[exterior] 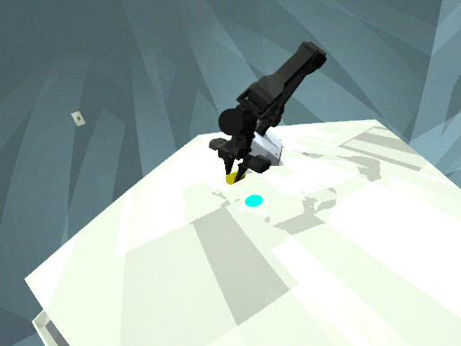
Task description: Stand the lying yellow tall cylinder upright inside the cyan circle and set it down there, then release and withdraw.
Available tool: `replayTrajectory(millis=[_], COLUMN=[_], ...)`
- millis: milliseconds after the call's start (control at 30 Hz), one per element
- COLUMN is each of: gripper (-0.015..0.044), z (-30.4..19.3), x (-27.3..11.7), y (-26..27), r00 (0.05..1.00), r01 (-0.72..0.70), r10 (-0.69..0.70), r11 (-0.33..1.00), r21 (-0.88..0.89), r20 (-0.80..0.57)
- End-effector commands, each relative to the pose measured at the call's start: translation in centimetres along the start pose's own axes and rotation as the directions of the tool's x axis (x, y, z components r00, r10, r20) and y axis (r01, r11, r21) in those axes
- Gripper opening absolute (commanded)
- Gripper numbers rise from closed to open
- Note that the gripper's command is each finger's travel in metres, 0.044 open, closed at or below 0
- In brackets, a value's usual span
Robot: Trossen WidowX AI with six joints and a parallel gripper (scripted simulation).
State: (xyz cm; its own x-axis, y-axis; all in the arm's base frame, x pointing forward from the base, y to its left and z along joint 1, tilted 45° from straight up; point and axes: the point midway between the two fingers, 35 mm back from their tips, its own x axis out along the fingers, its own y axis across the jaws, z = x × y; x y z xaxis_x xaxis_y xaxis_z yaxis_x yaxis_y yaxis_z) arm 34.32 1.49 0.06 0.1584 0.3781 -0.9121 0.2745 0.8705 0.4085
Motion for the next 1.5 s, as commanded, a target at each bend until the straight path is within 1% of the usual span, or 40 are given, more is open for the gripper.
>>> replayTrajectory(millis=[0,733,1467], gripper=[0.0105,0.0105,0.0105], z=[0.0,0.3,0.5], x=[0.0,0.8,1.2], y=[0.1,0.0,0.2], r00=[1.000,0.986,0.953], r01=[0.013,0.069,0.102], r10=[-0.013,-0.068,-0.104], r11=[1.000,0.998,0.995], r21=[0.001,0.003,0.022], r20=[0.024,0.151,0.284])
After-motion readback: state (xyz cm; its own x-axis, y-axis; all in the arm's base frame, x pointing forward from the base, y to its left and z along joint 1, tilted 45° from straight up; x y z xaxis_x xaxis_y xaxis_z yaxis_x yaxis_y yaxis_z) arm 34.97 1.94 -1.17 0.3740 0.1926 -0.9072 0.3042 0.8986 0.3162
